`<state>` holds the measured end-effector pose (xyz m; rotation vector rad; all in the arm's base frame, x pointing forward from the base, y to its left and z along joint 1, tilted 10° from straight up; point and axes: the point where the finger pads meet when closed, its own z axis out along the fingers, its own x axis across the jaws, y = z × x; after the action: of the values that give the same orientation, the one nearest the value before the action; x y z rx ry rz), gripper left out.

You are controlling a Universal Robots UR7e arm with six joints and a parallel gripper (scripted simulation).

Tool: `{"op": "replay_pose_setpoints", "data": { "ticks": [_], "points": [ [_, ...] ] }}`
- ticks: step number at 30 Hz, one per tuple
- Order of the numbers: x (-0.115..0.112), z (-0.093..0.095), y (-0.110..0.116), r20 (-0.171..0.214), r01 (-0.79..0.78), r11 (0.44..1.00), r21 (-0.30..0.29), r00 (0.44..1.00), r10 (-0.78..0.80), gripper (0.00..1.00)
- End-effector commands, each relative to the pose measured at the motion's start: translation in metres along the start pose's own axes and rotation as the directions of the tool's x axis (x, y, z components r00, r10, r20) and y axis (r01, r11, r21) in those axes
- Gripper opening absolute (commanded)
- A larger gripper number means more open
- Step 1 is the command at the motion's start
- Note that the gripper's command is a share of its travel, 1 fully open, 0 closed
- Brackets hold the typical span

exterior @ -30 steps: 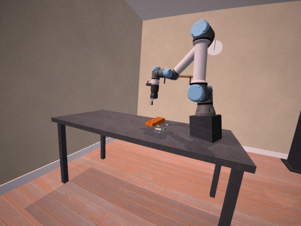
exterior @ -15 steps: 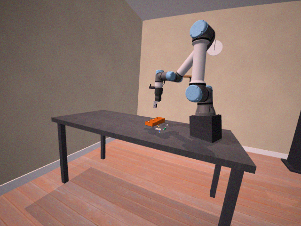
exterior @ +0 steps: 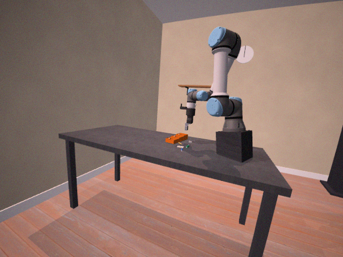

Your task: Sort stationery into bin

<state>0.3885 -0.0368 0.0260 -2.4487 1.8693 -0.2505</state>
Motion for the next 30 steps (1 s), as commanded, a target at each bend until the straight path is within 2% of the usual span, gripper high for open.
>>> {"op": "replay_pose_setpoints", "data": {
  "ticks": [1, 5, 8, 30],
  "points": [
    [0.012, 0.017, 0.016, 0.000, 0.005, 1.000, 0.014, 1.000, -0.005, 0.62],
    [0.024, 0.037, 0.040, 0.000, 0.005, 1.000, 0.014, 1.000, -0.005, 0.62],
    [0.029, 0.038, 0.046, 0.000, 0.005, 1.000, 0.014, 1.000, -0.005, 0.62],
    [0.026, 0.038, 0.042, 0.000, 0.005, 1.000, 0.014, 1.000, -0.005, 0.62]
  ]
}}
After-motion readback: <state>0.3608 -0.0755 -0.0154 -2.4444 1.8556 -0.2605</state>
